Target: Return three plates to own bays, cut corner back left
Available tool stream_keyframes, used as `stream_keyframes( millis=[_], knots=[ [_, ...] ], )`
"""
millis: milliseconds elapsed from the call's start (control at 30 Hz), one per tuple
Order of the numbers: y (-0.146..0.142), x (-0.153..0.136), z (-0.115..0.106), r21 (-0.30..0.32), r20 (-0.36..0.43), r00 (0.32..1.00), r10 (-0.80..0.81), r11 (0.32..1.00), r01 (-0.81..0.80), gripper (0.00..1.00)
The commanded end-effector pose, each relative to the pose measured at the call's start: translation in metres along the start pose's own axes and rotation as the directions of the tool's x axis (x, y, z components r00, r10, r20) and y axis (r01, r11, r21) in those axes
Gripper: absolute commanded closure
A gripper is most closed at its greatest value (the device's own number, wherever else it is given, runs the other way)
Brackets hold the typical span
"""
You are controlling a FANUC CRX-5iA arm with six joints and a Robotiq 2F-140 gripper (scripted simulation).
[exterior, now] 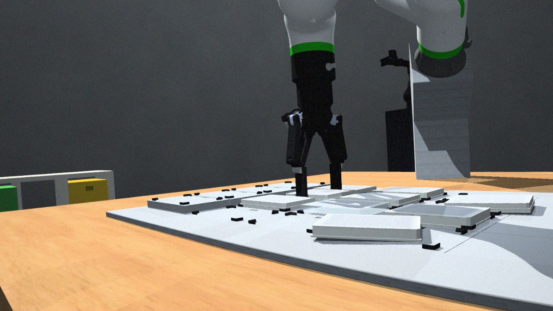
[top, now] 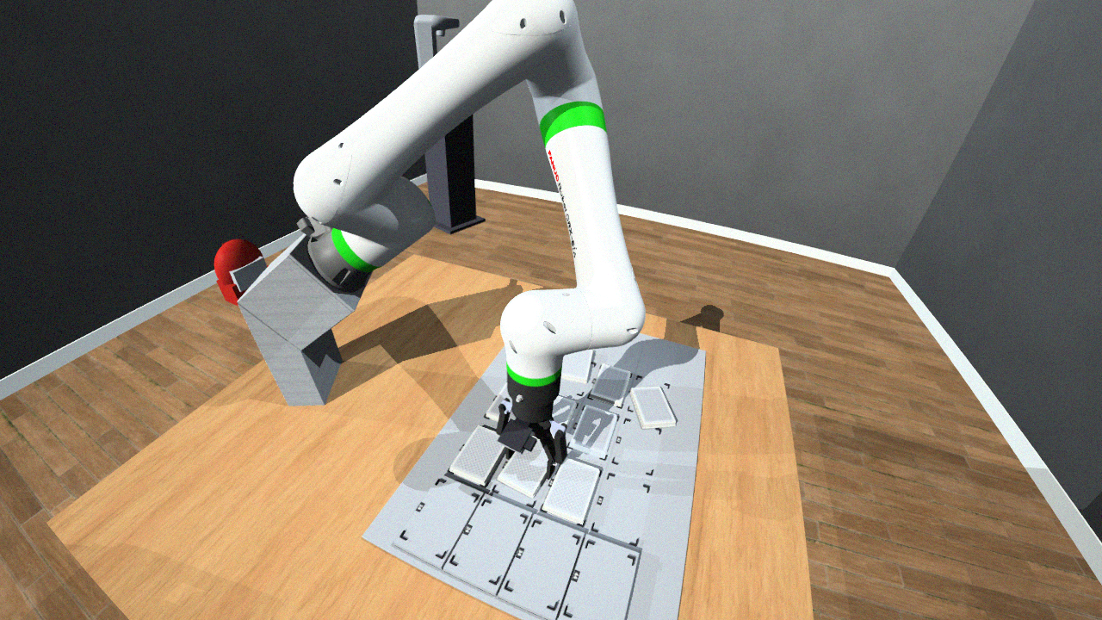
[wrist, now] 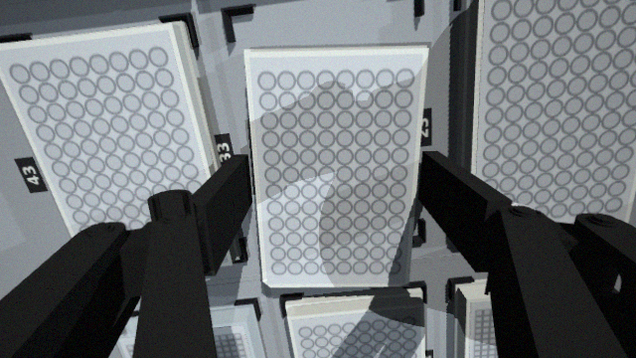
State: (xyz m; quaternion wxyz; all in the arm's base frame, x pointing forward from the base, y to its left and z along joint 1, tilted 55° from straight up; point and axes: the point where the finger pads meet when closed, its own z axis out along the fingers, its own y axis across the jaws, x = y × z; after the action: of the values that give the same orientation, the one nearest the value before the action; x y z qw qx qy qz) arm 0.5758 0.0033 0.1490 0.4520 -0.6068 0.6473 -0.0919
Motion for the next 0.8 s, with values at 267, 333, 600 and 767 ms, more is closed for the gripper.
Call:
stream_keyframes(
  millis=[267,333,600,767],
  knots=[
    [-0.0007,0.0003,-0.0006,0.001,-0.001,1.000,-0.001,1.000,0.001,0.38],
    [-0.0007,0.0003,-0.0006,0.001,-0.001,1.000,-0.001,1.000,0.001,0.38],
    [-0.0007,0.0003,-0.0006,0.001,-0.001,1.000,-0.001,1.000,0.001,0.39],
    [-0.0007,0.0003,-0.0006,0.001,-0.001,1.000,-0.001,1.000,0.001,0.39]
  ],
)
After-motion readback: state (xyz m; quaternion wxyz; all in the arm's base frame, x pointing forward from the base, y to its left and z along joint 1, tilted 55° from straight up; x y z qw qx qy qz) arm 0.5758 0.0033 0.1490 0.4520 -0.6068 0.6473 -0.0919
